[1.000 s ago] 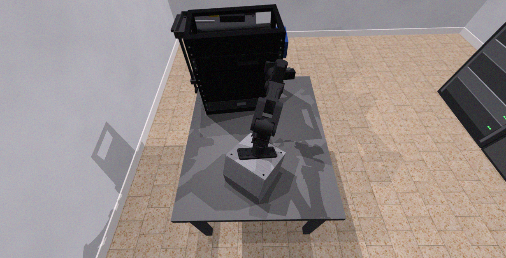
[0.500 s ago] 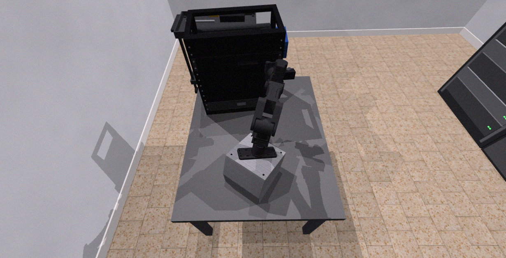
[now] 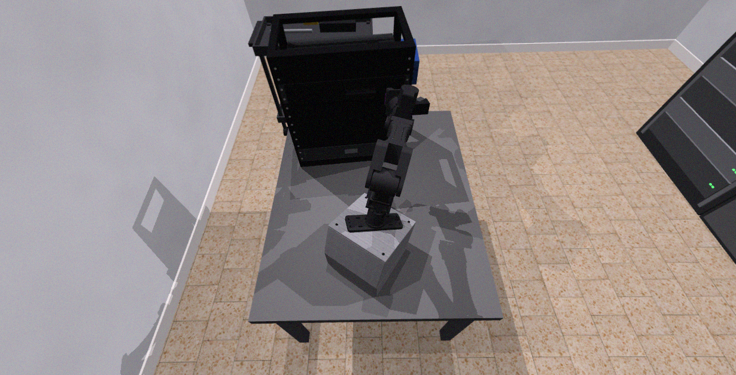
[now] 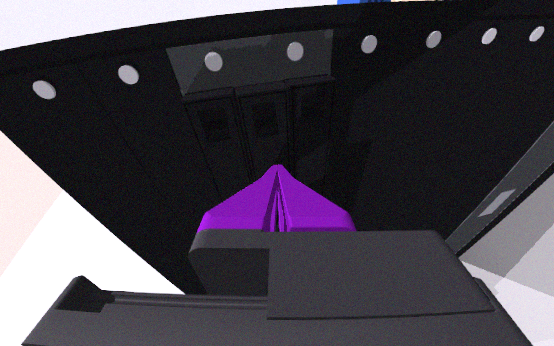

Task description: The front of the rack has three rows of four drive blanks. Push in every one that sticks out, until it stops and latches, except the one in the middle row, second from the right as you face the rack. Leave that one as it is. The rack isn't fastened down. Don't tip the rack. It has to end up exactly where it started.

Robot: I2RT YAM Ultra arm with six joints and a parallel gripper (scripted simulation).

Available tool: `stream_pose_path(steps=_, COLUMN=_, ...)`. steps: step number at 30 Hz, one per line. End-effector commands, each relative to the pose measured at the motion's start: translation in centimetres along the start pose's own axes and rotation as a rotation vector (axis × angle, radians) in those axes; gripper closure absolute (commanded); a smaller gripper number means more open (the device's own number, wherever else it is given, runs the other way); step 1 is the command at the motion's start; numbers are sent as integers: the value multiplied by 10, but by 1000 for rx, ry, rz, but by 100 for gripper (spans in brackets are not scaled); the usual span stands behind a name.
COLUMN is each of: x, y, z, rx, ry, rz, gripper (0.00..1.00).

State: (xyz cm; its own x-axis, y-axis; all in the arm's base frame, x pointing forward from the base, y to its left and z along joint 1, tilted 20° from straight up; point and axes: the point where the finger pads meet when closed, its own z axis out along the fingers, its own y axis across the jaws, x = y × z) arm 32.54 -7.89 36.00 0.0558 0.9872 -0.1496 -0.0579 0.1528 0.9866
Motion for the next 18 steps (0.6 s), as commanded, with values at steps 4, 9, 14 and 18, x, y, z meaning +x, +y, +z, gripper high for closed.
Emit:
stream_pose_path(steps=4, x=-17, y=73, z=6, rx=-203, ry=-70, rz=-94, gripper=100)
stream_pose_path(steps=9, x=-17, y=73, z=6, rx=-203, ry=-70, rz=-94, gripper=100)
stream_pose_path(steps=14, x=-17, y=73, z=6, rx=-203, ry=-70, rz=-94, gripper=100)
stream_pose_path(steps=18, x=-17, y=75, z=7, rx=-203, ry=-70, rz=-93, gripper=100)
